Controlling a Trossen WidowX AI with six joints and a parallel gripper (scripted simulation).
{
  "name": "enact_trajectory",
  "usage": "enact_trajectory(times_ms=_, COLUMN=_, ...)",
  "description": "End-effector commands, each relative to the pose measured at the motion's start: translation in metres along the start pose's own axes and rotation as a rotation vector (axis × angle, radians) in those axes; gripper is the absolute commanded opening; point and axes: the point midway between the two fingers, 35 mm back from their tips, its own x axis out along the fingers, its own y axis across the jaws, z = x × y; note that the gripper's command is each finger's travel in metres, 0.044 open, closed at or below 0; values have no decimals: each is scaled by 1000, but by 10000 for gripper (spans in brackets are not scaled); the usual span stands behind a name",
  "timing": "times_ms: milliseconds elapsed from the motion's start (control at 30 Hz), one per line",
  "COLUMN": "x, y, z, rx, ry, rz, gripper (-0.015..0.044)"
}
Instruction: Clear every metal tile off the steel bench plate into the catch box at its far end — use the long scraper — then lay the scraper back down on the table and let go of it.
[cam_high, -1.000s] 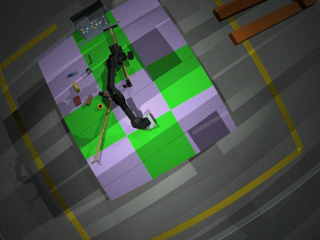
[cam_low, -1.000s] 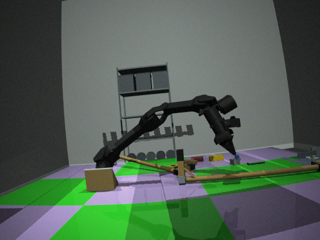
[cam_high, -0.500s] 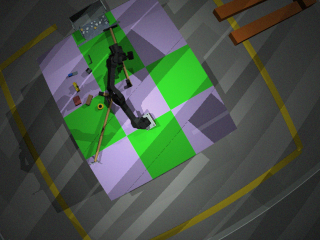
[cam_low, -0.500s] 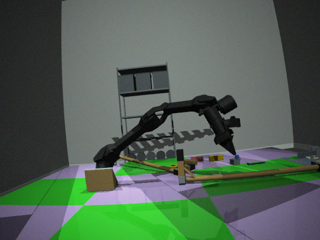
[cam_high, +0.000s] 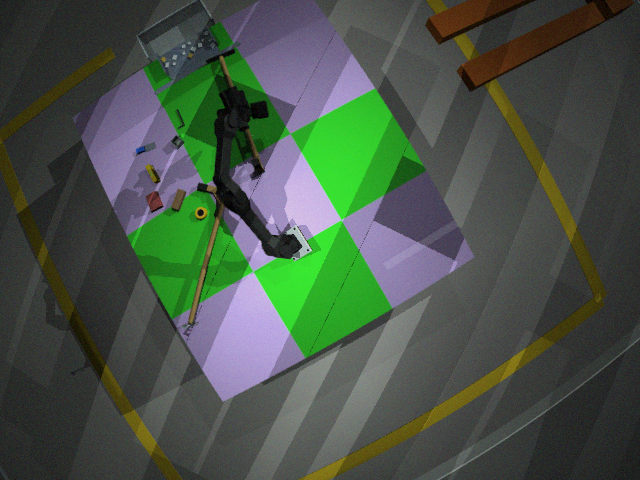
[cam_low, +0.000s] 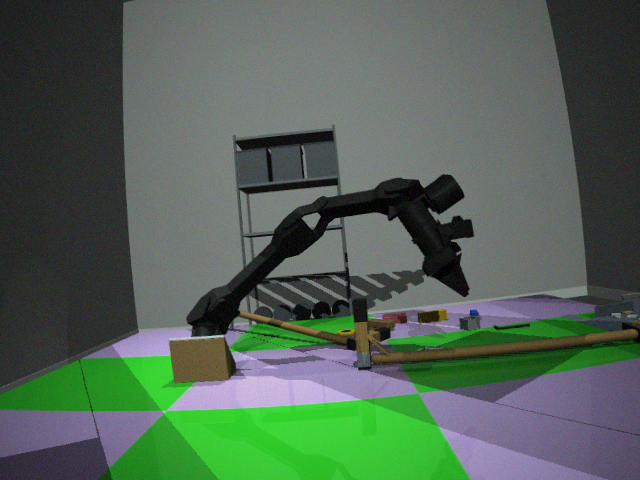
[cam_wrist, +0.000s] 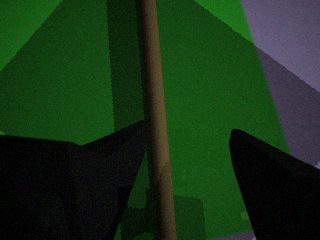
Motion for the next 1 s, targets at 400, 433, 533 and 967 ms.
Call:
enact_trajectory(times_ms=400, x=-81, y=-9, z=16, rx=2, ry=-164, rz=94, gripper=440)
enact_trajectory(times_ms=433, x=-86, y=-9, z=16, rx=1, ry=-173, rz=100, gripper=440)
enact_trajectory(times_ms=533, x=-100, y=-11, z=16, rx=-1, ry=-202, rz=115, gripper=440)
enact_trajectory(times_ms=967, x=-160, y=-19, z=12, rx=-17, ry=-327, rz=172, gripper=440)
